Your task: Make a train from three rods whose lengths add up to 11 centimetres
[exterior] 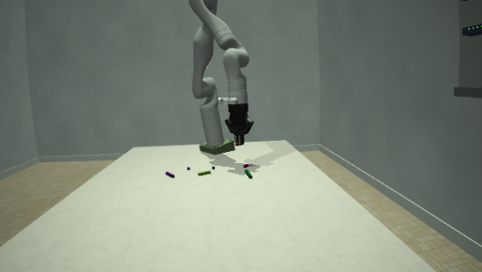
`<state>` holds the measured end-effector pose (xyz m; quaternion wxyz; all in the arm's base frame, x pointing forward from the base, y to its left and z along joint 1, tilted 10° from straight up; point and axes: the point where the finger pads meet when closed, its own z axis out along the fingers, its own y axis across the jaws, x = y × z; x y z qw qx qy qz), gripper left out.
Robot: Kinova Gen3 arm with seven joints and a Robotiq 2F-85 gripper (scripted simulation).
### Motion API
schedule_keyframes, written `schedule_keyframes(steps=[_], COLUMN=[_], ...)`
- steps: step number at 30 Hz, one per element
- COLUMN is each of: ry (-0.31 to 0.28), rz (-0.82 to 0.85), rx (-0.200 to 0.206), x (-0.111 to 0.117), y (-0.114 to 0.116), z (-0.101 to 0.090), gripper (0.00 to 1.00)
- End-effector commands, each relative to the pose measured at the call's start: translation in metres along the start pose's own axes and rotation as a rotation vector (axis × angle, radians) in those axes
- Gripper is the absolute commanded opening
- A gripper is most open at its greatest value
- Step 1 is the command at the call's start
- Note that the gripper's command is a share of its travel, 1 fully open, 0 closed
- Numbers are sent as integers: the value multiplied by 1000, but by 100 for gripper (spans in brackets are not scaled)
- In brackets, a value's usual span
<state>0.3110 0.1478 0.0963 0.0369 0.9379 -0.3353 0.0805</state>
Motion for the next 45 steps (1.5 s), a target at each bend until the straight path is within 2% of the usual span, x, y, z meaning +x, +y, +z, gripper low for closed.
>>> schedule_keyframes(steps=[1, 6, 15, 17, 24, 45], ry=[-1, -1, -1, -1, -1, -1], rz=[-1, -1, -1, -1, -1, -1], rx=[-3, -3, -3, -3, -3, -3], x=[-1, -1, -1, -1, -1, -1], y=[1, 1, 1, 1, 1, 1], z=[3, 19, 59, 59, 80, 84], gripper=[5, 5, 5, 5, 5, 5])
